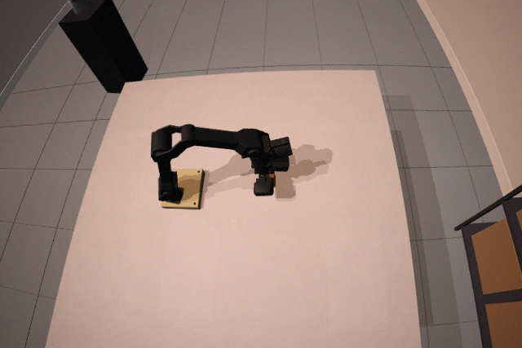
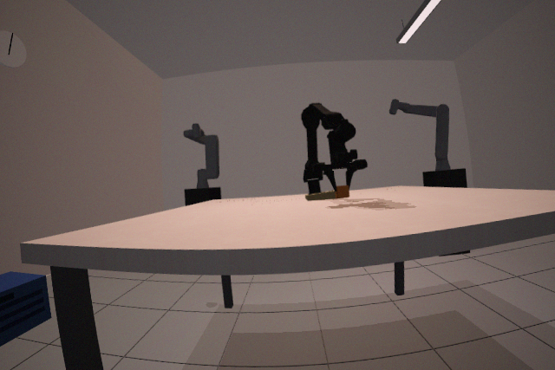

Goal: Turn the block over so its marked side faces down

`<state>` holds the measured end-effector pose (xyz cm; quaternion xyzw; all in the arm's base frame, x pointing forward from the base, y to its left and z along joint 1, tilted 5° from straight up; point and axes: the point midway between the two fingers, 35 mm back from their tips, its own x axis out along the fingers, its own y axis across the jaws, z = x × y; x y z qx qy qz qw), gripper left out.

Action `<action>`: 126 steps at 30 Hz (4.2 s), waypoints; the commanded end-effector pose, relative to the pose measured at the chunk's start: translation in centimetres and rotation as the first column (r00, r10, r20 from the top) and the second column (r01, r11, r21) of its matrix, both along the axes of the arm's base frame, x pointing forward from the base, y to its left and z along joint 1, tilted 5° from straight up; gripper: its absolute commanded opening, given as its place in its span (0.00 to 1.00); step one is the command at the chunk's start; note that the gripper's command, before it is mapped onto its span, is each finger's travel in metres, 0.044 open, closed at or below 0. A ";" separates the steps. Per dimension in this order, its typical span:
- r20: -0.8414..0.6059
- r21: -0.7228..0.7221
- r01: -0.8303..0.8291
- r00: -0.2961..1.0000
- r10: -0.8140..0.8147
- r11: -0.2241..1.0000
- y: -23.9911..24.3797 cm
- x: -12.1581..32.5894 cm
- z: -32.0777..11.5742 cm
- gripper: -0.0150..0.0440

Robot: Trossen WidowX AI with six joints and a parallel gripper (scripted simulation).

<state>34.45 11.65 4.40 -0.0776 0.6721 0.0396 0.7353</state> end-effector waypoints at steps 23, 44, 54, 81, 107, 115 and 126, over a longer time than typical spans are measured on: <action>0.389 0.057 -0.031 0.921 0.006 0.998 -0.2 -0.6 -0.2 0.25; 0.589 0.081 -0.070 0.808 0.009 0.994 0.2 0.5 -2.9 0.25; 0.703 0.093 -0.091 0.711 -0.001 0.991 0.0 0.2 -3.6 0.25; 0.811 0.105 -0.112 0.585 -0.020 0.988 -0.5 -0.9 -3.0 0.25; 0.811 0.105 -0.112 0.585 -0.020 0.988 -0.5 -0.9 -3.0 1.00; 0.811 0.105 -0.112 0.585 -0.020 0.988 -0.5 -0.9 -3.0 1.00; 0.811 0.105 -0.112 0.585 -0.020 0.988 -0.5 -0.9 -3.0 1.00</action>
